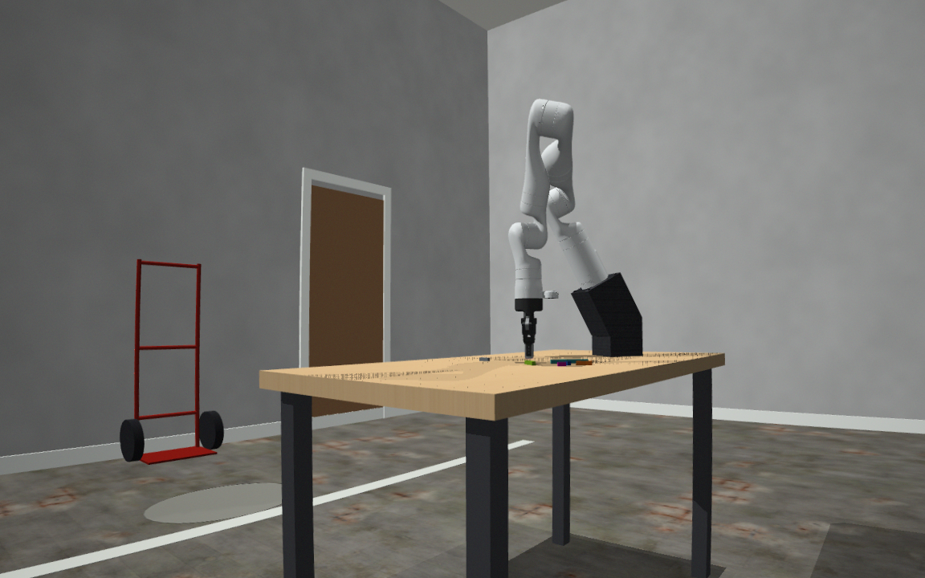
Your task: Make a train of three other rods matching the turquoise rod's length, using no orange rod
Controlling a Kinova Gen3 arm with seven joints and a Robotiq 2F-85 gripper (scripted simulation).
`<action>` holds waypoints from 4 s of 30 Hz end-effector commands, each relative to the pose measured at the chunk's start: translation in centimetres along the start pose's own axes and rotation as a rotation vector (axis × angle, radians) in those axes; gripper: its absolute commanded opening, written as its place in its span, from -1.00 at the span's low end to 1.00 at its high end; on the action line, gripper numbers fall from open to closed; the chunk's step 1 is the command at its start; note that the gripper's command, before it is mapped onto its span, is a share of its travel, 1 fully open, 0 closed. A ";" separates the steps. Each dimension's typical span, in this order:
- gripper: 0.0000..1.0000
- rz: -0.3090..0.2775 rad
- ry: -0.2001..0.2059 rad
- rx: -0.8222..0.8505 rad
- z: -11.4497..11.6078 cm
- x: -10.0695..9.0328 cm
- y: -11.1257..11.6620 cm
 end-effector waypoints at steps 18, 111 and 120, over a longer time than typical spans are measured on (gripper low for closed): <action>-0.91 0.000 0.000 0.000 0.0 1.1 0.0; -0.52 0.000 0.000 0.000 0.0 -7.9 0.0; 1.00 0.000 0.000 0.000 0.0 -7.9 0.0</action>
Point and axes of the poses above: the point where the finger pads meet when closed, its own x axis out along the fingers, its own z axis across the jaws, y = z × x, the point moved 2 cm from there along -x, back along the fingers, and after that the axes turned 1 degree about x, right-handed, at the moved point
